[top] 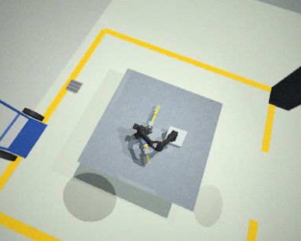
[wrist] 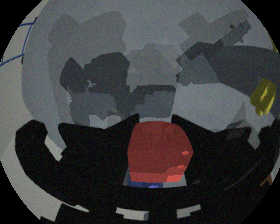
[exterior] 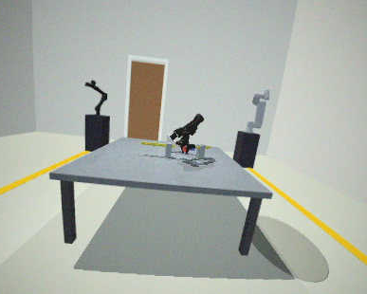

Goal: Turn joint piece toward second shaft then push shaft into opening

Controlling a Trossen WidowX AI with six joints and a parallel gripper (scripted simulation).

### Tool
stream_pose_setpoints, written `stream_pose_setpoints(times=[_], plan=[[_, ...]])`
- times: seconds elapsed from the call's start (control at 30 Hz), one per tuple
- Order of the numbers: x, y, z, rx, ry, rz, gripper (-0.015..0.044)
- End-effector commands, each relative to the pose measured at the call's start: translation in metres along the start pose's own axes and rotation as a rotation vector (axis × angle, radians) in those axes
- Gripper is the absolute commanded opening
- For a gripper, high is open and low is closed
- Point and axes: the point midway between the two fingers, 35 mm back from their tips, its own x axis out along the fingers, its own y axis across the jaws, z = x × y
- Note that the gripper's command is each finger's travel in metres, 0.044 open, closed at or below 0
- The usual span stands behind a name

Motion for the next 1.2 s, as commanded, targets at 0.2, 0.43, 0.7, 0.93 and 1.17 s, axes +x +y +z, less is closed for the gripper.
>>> stream_pose_setpoints(times=[0.2,0.43,0.7,0.93,1.17], plan=[[0.0003,0.0000,-0.0002,0.003,0.002,0.001,0.0182],[0.0003,0.0000,-0.0002,0.003,0.002,0.001,0.0182],[0.0003,0.0000,-0.0002,0.003,0.002,0.001,0.0182],[0.0000,0.0000,0.0000,0.000,0.000,0.000,0.0147],[0.0000,0.0000,0.0000,0.000,0.000,0.000,0.0016]])
